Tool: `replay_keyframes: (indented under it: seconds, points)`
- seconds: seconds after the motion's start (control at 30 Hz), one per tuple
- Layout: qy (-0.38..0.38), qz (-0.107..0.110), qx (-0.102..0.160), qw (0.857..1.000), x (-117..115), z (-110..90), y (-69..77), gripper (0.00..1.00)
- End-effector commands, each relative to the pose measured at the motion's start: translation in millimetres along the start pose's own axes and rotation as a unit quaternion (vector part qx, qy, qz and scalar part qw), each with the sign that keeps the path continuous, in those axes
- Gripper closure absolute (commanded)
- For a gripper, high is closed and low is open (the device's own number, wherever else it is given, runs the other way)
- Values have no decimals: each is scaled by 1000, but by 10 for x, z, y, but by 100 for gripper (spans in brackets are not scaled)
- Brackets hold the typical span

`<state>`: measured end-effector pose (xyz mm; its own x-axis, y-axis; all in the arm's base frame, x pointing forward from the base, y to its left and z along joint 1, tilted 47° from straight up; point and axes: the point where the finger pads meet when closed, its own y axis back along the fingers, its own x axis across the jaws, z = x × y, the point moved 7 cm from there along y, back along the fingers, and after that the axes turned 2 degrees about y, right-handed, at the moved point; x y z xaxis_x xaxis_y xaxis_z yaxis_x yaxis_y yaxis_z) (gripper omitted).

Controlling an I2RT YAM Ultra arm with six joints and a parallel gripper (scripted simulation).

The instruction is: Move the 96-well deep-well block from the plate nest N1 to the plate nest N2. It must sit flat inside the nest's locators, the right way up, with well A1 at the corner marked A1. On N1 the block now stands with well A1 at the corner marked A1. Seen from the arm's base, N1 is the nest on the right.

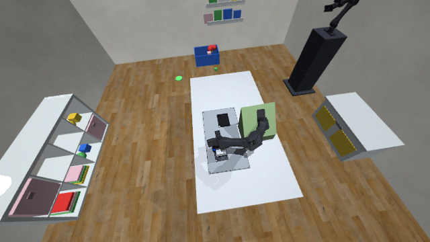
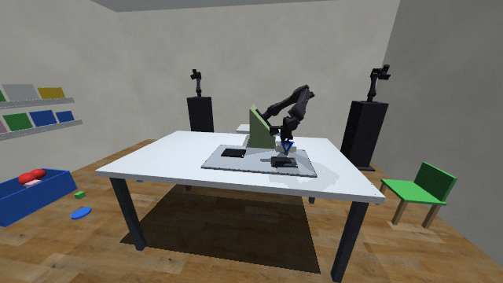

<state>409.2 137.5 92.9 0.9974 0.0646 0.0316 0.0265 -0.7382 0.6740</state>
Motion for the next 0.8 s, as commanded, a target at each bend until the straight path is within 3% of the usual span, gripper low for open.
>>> replay_keyframes:
  seconds: [0.0,0.77]
  points:
    - [-4,12,-3,1000,37,43,94,100]
    - [-4,12,-3,1000,35,57,78,100]
